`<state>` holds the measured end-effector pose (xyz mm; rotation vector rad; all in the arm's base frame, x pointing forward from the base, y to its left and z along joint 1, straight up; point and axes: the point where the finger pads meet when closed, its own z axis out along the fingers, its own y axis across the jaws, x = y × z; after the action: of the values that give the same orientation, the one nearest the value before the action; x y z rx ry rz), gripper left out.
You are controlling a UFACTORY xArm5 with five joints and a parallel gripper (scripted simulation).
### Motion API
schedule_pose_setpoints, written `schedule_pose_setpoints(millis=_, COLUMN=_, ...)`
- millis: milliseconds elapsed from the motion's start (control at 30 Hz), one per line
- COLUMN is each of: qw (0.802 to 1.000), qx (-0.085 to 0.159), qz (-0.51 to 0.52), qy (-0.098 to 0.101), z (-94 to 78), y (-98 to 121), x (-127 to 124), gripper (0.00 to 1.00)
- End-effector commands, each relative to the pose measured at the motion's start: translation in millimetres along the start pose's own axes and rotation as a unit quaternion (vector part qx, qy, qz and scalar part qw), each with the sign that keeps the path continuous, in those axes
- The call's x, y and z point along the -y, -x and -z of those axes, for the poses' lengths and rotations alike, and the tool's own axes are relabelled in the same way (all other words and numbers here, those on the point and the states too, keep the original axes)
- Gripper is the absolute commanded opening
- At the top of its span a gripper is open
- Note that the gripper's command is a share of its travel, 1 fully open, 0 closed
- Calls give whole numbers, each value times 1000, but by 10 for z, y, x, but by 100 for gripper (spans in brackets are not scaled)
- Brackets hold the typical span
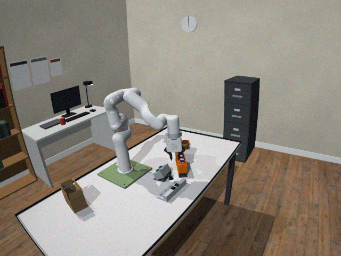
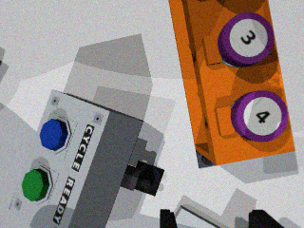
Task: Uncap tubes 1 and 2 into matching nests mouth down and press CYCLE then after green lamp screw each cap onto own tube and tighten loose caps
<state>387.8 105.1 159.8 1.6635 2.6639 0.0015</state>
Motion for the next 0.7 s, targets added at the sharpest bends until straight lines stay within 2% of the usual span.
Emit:
schedule_pose_setpoints(millis=0, qw=998, qx=3, qz=55, qy=0, z=14, y=2, x=-11, gripper=46)
schedule_pose_setpoints(millis=167, qw=996, qx=4, qz=92, qy=-1, z=14, y=2, x=-11, gripper=46)
schedule_pose_setpoints(millis=600, qw=996, qx=4, qz=92, qy=-1, z=14, y=2, x=-11, gripper=46)
schedule_pose_setpoints(millis=667, qw=1000, qx=4, qz=9, qy=-1, z=13, y=-165, x=-21, gripper=46)
